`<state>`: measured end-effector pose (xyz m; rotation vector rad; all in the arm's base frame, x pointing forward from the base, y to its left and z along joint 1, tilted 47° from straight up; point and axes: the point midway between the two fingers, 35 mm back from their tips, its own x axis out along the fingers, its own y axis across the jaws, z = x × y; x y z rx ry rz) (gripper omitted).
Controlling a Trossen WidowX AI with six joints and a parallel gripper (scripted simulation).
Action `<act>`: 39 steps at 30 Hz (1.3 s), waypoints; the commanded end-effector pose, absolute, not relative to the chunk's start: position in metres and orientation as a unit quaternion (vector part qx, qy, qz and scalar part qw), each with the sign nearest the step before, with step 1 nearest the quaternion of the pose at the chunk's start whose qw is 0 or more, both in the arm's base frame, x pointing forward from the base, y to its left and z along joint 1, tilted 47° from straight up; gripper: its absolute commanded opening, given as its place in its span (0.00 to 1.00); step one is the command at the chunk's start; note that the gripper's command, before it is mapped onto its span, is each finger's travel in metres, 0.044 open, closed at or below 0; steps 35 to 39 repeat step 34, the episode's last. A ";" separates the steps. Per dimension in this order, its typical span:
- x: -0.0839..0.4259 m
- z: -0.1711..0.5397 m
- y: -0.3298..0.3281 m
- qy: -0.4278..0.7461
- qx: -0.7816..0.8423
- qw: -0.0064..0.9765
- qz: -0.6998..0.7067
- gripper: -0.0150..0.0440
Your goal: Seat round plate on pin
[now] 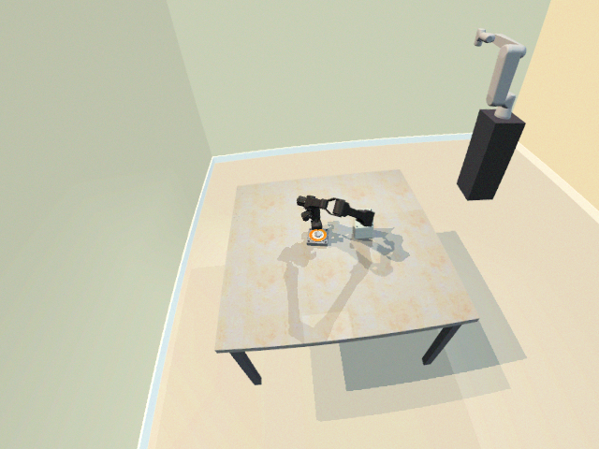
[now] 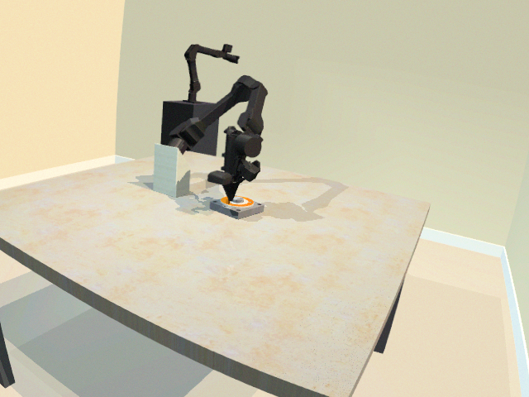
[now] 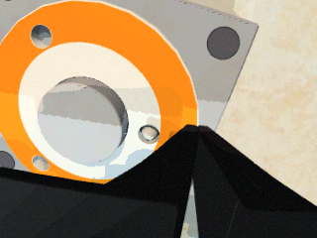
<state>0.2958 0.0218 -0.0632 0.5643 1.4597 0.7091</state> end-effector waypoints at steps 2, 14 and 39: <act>0.293 -0.064 0.021 0.644 0.245 0.654 0.313 0.25; 0.293 -0.039 -0.003 0.644 0.248 0.654 0.311 0.25; 0.293 -0.039 -0.003 0.644 0.248 0.654 0.311 0.25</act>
